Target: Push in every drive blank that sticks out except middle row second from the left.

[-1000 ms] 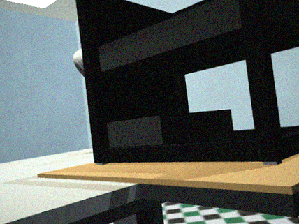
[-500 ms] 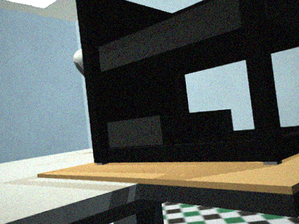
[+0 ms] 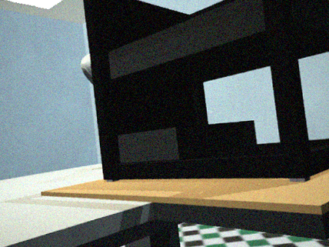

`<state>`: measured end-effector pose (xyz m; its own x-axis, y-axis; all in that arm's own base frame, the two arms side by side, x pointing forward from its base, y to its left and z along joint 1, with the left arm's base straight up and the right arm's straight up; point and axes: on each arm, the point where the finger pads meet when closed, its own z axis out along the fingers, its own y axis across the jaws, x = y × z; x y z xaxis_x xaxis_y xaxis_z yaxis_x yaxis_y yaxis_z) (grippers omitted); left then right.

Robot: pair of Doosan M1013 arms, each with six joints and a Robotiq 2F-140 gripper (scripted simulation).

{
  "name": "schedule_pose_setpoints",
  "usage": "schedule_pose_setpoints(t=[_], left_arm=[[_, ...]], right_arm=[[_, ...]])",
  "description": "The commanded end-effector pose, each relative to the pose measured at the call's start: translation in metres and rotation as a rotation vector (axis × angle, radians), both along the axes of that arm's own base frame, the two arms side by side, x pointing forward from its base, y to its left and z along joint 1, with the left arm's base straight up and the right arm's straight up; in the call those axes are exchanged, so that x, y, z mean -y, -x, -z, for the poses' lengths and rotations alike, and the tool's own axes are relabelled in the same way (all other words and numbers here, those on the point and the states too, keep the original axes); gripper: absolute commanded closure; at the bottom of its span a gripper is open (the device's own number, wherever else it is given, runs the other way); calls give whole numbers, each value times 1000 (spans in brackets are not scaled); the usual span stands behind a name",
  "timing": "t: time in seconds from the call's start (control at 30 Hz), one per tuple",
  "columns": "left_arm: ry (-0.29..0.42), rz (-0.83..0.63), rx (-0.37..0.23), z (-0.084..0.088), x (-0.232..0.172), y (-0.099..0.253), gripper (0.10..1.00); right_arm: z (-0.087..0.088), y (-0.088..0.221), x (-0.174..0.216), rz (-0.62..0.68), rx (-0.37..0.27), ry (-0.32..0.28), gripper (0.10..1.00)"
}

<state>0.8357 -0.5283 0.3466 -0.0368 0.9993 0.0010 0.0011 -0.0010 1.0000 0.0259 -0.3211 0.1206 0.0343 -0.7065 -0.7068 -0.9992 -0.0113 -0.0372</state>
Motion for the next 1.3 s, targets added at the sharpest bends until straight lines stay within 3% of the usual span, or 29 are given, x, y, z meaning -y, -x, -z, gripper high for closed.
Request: schedule_pose_setpoints(t=[0.0, 0.93, 1.27], left_arm=[[1, 0, 1, -1, 0, 0, 999], [1, 0, 1, -1, 0, 1, 999], [1, 0, 1, -1, 2, 46, 999]], right_arm=[[0, 0, 0, 0, 0, 1, 98], [0, 0, 0, 0, 0, 1, 98], [0, 0, 0, 0, 0, 1, 98]])
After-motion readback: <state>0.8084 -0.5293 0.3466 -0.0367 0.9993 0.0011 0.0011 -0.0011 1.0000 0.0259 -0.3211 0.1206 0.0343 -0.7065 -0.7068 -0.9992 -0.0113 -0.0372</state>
